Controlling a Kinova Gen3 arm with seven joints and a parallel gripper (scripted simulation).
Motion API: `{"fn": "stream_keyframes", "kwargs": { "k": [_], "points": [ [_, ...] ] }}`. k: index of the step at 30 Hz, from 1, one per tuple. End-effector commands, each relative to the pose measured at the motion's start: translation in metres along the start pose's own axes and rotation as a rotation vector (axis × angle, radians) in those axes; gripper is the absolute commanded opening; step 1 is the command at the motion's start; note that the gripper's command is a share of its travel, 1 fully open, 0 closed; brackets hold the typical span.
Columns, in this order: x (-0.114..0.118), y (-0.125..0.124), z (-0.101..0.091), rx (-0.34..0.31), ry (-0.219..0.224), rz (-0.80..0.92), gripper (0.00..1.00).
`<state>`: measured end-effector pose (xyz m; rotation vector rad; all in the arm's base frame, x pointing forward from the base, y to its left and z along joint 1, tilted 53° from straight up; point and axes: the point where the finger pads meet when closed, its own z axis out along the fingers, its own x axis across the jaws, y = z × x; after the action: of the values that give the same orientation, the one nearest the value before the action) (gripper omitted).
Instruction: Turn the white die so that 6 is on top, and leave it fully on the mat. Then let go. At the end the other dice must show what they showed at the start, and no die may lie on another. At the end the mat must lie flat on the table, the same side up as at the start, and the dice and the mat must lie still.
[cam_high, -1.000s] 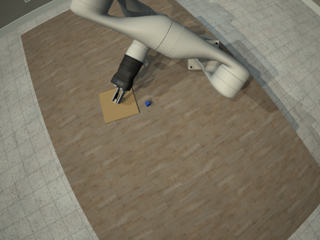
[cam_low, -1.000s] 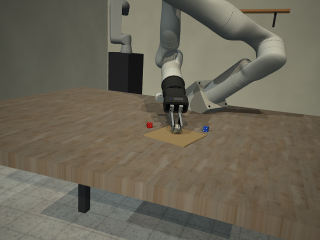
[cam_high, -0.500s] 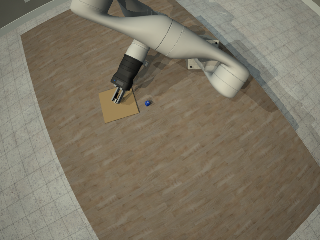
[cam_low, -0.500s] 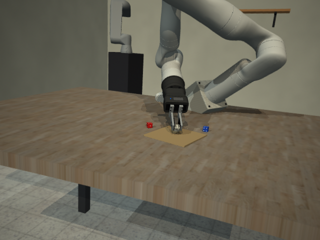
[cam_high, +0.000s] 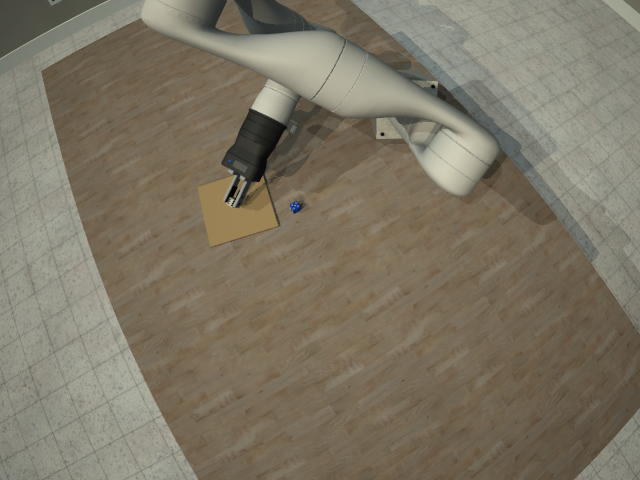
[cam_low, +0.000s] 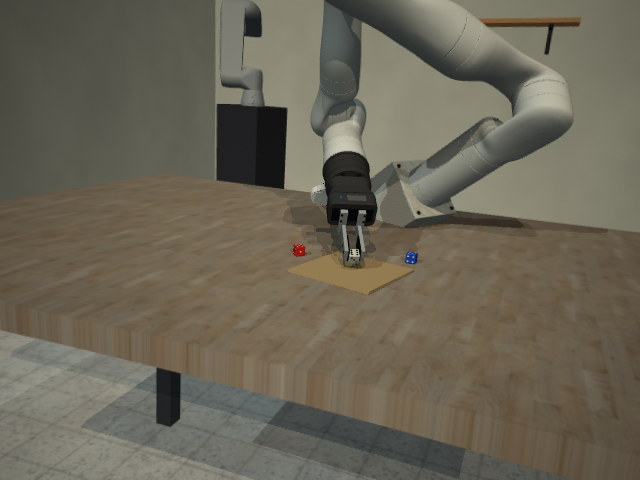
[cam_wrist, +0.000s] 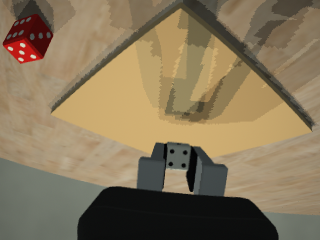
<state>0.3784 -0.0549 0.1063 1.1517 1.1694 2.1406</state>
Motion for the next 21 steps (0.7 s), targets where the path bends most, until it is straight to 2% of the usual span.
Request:
{"fn": "stream_keyframes", "kwargs": {
  "k": [1,21],
  "points": [
    [-0.0002,-0.0001,0.0001,-0.001,0.0,-0.001,0.34],
    [-0.0002,-0.0071,0.0039,-0.001,0.0,-0.001,0.34]
  ]
}}
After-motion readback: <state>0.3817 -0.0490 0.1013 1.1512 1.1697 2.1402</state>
